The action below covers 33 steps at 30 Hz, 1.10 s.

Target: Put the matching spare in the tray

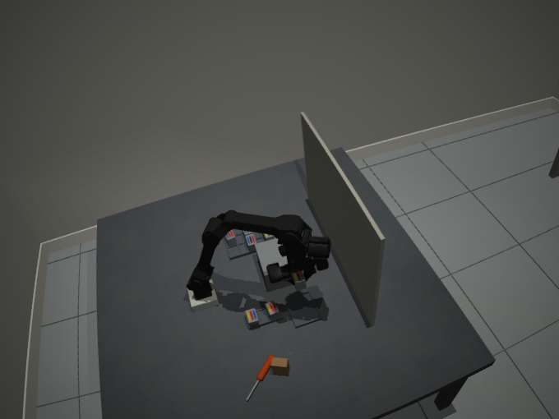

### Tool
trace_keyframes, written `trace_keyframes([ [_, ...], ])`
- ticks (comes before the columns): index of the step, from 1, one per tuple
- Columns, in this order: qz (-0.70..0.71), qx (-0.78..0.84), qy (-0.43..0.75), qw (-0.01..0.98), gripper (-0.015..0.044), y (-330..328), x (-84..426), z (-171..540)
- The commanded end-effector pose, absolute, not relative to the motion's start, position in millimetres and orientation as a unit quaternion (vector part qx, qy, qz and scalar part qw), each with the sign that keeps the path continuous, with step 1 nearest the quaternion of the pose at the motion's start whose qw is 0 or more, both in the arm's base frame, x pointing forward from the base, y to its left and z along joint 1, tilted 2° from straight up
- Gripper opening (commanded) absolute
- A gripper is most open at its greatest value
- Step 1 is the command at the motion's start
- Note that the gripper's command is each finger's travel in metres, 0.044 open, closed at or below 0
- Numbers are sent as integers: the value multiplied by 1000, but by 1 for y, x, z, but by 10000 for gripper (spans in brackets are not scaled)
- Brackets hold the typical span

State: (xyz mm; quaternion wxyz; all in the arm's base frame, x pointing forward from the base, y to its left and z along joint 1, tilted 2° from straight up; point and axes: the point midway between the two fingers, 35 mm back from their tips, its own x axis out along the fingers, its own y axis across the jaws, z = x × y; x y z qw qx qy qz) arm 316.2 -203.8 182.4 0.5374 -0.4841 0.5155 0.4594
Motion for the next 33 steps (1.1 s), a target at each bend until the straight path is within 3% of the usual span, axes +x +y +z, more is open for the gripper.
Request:
trace_keyframes([
  [1, 459, -486, 513, 538, 0, -205, 318, 180],
  [33, 459, -486, 513, 538, 0, -208, 323, 157],
])
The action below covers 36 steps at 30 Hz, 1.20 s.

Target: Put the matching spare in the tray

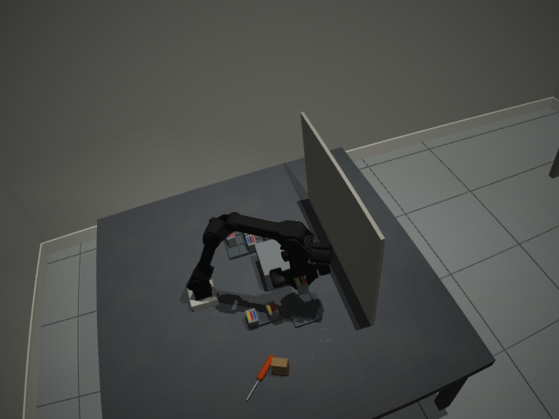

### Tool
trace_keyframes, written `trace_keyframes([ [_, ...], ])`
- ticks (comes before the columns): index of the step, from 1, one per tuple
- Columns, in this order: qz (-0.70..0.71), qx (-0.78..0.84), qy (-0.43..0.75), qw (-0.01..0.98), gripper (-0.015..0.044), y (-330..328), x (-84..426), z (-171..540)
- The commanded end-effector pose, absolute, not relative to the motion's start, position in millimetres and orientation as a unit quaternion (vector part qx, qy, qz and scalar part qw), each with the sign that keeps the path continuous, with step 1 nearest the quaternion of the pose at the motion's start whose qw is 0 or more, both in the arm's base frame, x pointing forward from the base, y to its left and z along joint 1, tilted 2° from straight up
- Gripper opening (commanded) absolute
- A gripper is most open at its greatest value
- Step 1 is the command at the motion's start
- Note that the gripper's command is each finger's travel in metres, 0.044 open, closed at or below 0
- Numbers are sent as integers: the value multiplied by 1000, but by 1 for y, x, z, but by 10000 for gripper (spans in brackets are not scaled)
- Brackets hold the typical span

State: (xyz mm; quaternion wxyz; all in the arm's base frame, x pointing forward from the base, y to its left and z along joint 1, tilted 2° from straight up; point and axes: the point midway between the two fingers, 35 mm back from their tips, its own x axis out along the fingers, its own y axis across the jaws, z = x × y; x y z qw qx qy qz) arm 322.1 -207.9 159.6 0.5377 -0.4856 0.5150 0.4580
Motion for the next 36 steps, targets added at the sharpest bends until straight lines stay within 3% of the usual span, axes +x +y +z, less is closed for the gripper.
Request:
trace_keyframes([
  [1, 459, -486, 513, 538, 0, -208, 323, 156],
  [36, 459, -486, 513, 538, 0, -209, 327, 130],
])
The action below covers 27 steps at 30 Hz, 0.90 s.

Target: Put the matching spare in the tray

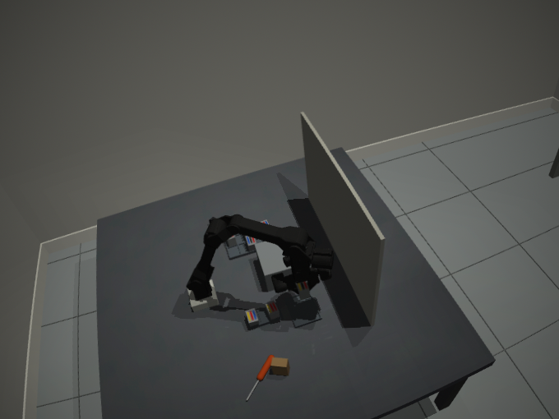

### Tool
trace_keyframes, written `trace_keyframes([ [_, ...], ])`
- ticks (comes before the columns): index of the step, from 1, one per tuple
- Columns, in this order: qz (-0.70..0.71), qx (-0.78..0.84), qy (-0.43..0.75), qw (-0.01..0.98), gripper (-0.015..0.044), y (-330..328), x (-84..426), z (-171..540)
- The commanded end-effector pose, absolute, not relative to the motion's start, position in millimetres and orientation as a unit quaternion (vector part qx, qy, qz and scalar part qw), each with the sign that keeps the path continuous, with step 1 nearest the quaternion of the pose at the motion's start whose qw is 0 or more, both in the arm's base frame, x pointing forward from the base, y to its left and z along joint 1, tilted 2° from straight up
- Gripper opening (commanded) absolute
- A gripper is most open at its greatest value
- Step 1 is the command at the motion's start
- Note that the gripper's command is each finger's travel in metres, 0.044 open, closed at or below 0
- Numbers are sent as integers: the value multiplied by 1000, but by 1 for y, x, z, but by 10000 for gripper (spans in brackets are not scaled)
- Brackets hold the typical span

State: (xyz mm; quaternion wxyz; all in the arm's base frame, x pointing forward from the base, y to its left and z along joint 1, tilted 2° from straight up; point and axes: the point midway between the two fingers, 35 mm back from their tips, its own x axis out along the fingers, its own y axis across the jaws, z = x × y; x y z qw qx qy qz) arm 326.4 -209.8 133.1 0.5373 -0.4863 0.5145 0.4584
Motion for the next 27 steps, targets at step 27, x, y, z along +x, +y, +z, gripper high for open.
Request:
trace_keyframes([
  [27, 459, -486, 513, 539, 0, -210, 329, 110],
])
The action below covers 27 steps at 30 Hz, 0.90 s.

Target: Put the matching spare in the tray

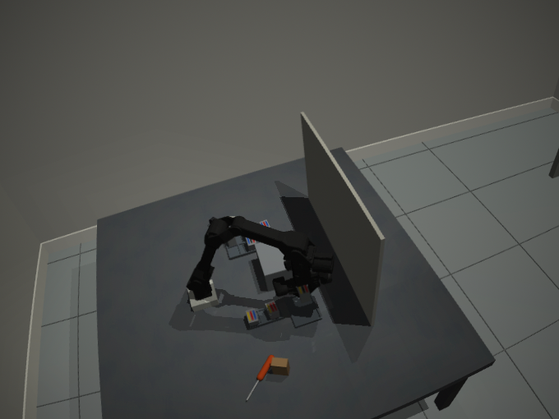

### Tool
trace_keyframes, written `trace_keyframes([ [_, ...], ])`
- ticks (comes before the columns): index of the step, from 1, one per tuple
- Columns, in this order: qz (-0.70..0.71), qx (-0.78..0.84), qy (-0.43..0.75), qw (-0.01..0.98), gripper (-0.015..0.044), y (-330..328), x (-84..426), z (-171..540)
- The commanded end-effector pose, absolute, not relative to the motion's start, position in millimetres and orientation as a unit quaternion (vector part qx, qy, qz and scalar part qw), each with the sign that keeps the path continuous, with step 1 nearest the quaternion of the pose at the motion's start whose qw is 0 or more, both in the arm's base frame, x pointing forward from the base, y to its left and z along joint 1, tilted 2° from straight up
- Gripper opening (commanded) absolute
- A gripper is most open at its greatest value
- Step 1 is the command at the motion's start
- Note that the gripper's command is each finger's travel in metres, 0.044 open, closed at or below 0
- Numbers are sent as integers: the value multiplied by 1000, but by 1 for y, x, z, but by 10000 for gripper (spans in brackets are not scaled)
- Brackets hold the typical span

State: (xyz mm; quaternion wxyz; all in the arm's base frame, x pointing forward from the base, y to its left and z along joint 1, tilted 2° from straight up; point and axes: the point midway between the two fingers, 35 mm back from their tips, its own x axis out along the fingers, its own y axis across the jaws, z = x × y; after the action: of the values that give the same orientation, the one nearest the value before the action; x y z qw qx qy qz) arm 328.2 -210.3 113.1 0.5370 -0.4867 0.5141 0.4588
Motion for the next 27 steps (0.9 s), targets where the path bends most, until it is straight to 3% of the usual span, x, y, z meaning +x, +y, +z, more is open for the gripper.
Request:
trace_keyframes([
  [1, 459, -486, 513, 539, 0, -210, 329, 109],
  [27, 459, -486, 513, 539, 0, -209, 329, 90],
])
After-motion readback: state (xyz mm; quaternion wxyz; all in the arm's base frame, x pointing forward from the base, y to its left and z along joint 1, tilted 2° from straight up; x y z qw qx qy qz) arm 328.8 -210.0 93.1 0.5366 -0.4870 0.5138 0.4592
